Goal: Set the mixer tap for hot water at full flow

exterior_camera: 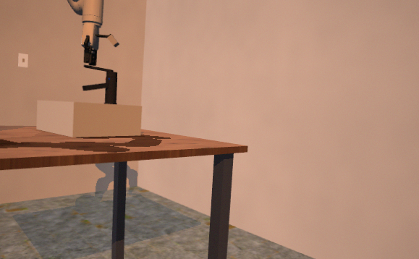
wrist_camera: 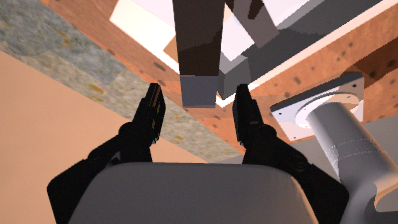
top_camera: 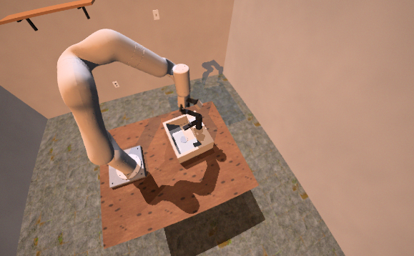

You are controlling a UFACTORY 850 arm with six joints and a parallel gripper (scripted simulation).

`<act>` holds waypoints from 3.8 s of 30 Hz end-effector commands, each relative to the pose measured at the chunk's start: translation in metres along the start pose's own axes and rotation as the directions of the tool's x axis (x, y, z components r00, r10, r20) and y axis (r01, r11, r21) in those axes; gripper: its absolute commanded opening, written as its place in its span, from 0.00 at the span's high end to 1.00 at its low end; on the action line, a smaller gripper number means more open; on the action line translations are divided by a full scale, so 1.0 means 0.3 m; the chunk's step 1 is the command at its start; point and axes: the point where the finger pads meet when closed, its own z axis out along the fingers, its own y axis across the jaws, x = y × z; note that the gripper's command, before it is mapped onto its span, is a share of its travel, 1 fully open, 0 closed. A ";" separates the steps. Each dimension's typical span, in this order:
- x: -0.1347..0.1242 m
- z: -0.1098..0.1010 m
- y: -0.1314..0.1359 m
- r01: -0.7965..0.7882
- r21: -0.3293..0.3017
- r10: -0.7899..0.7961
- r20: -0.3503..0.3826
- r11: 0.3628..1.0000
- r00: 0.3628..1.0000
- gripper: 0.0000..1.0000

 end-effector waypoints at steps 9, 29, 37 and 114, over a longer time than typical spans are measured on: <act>0.001 0.038 -0.002 0.000 0.002 0.000 -0.001 1.000 1.000 0.27; 0.001 0.094 -0.002 0.000 0.002 0.000 -0.001 1.000 1.000 0.27; 0.001 0.103 -0.002 0.000 0.002 0.000 -0.001 1.000 1.000 0.27; 0.028 0.037 -0.002 0.000 0.002 0.000 -0.001 1.000 1.000 1.00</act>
